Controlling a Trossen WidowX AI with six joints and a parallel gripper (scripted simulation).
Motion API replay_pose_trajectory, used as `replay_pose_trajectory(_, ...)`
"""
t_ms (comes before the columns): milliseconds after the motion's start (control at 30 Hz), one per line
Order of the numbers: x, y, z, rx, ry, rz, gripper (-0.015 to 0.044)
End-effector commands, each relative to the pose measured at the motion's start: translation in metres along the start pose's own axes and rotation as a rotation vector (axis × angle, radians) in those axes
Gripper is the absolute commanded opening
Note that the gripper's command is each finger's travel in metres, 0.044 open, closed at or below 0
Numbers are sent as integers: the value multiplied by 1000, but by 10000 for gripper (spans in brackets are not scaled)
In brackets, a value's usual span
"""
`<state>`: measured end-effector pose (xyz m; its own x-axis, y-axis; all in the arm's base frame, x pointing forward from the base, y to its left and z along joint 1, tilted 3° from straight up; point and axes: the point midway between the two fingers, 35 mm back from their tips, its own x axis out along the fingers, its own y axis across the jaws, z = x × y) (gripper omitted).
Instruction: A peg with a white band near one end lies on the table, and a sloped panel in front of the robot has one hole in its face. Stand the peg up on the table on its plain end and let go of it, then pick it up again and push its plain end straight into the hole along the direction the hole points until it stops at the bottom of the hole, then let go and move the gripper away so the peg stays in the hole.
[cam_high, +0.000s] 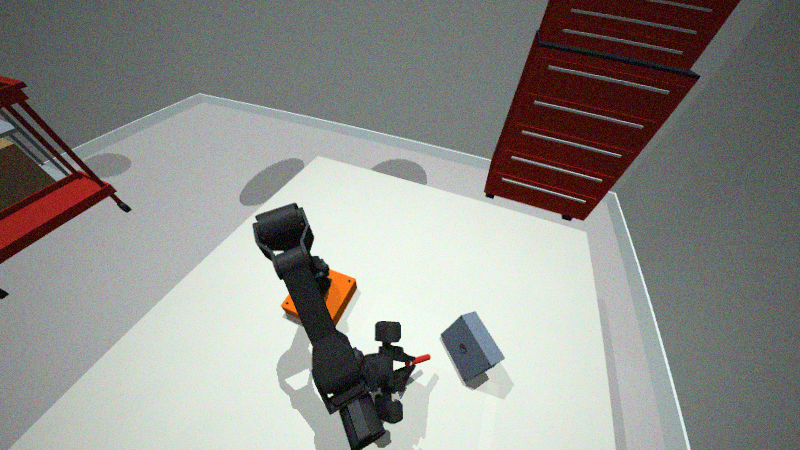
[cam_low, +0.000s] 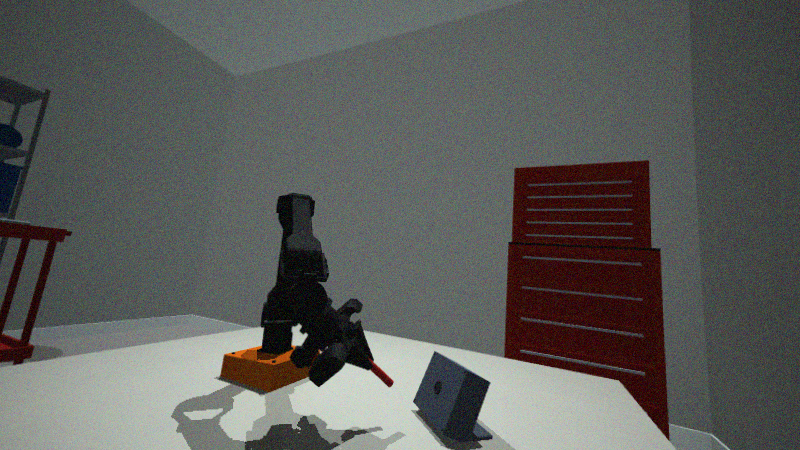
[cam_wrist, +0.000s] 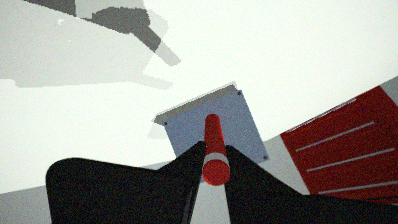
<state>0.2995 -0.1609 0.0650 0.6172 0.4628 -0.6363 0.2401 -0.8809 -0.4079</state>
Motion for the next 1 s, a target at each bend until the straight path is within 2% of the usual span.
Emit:
replay_pose_trajectory(0, 2, 2, -4, -9, 38, -19, 0)
replay_pose_trajectory(967, 25, 4, -22, -21, 160, -77, 0)
